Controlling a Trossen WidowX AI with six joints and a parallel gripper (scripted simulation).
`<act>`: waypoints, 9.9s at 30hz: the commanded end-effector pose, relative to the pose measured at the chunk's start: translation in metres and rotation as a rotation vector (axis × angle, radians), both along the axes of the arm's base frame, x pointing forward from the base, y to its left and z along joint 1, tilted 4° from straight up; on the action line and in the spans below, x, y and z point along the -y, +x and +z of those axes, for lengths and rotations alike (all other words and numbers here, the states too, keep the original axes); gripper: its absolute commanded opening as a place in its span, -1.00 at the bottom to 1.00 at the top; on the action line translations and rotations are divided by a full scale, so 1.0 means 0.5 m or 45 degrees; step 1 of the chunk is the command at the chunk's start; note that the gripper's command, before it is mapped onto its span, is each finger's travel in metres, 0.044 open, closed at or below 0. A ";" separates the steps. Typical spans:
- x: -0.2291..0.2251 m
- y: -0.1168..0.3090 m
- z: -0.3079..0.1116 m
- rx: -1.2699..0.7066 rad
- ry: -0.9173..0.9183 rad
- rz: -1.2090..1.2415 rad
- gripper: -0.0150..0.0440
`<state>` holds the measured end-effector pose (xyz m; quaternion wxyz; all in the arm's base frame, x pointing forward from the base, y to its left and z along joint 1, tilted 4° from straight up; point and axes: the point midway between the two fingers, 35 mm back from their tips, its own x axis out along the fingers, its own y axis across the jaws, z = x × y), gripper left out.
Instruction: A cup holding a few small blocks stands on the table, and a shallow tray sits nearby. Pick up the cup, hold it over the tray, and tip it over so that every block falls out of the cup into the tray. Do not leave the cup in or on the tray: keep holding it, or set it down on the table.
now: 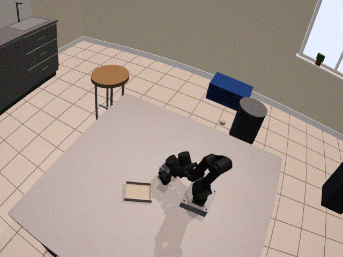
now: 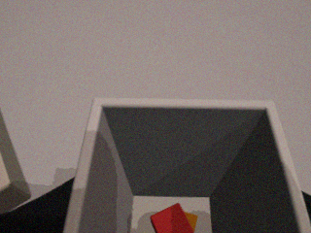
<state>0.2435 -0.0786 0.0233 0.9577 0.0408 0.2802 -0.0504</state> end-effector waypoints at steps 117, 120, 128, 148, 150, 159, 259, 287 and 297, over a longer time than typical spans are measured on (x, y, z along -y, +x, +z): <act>-0.374 0.181 0.161 -0.004 0.346 0.331 -0.49; -0.374 0.182 0.160 -0.013 0.415 0.286 -0.49; -0.375 0.183 0.157 -0.038 0.601 0.163 -0.49; -0.377 0.187 0.151 -0.099 1.059 -0.153 -0.49; -0.378 0.187 0.150 -0.105 1.104 -0.185 -0.49; -0.379 0.189 0.147 -0.133 1.307 -0.332 -0.49; -0.390 0.212 0.115 -0.381 3.131 -1.684 -0.49; -0.388 0.205 0.121 -0.368 3.341 -1.366 -0.49; -0.384 0.194 0.130 -0.363 3.410 -1.249 -0.49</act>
